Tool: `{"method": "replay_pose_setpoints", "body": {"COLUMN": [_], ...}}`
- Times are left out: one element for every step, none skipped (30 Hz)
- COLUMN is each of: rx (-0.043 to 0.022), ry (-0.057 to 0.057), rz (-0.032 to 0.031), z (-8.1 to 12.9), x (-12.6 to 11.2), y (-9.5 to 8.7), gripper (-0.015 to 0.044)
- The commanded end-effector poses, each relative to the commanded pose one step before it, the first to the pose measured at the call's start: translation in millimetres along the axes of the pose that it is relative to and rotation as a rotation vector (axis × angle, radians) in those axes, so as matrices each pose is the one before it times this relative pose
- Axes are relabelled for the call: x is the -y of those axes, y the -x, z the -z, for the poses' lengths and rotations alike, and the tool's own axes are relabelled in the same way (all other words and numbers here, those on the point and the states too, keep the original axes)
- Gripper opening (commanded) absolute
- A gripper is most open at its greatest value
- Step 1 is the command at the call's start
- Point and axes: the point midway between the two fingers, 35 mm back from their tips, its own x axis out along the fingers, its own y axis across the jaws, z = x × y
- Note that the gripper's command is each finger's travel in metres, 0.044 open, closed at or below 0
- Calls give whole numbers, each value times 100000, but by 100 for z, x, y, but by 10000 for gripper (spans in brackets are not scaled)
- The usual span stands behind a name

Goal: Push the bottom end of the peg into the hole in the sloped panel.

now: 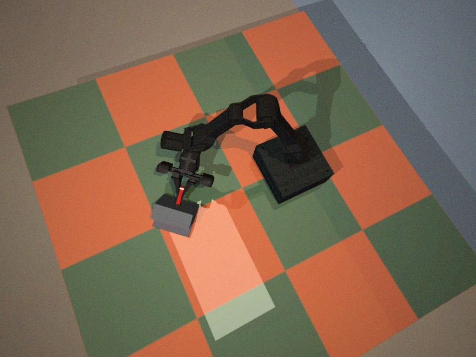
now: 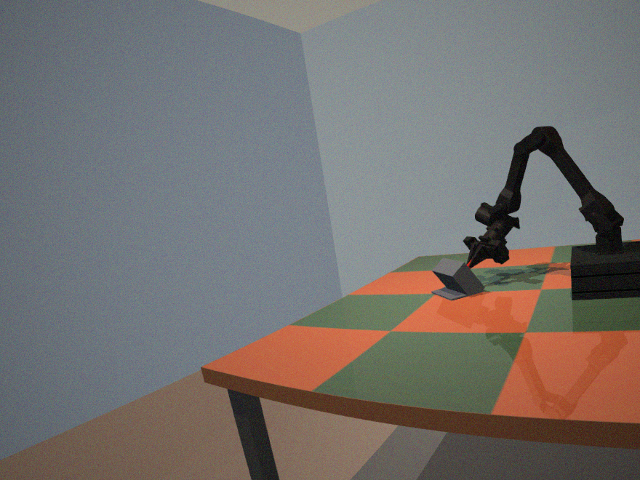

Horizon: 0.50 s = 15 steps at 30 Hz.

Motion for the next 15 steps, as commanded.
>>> {"method": "replay_pose_setpoints", "body": {"rx": [358, -6, -5, -5, -4, -4, -5, -2, -4, -2, -3, -1, -2, -1, -322], "ry": [-581, 0, 0, 0, 0, 0, 0, 0, 0, 0, 0, 0, 0, 0, 461], "rz": [-195, 0, 0, 0, 0, 0, 0, 0, 0, 0, 0, 0, 0, 0, 317], "z": [-86, 2, 2, 1, 1, 1, 2, 1, 3, 1, 4, 2, 6, 3, 36], "x": [-69, -1, -1, -1, -1, -1, -1, -1, -2, -1, -3, -1, -4, -2, 88], "y": [-384, -65, -66, -55, -52, -46, -61, -27, -42, -22, -28, -14, -16, -9, 112], "gripper": [0, 0, 0, 0, 0, 0, 0, 0, 0, 0, 0, 0, 0, 0, 0]}}
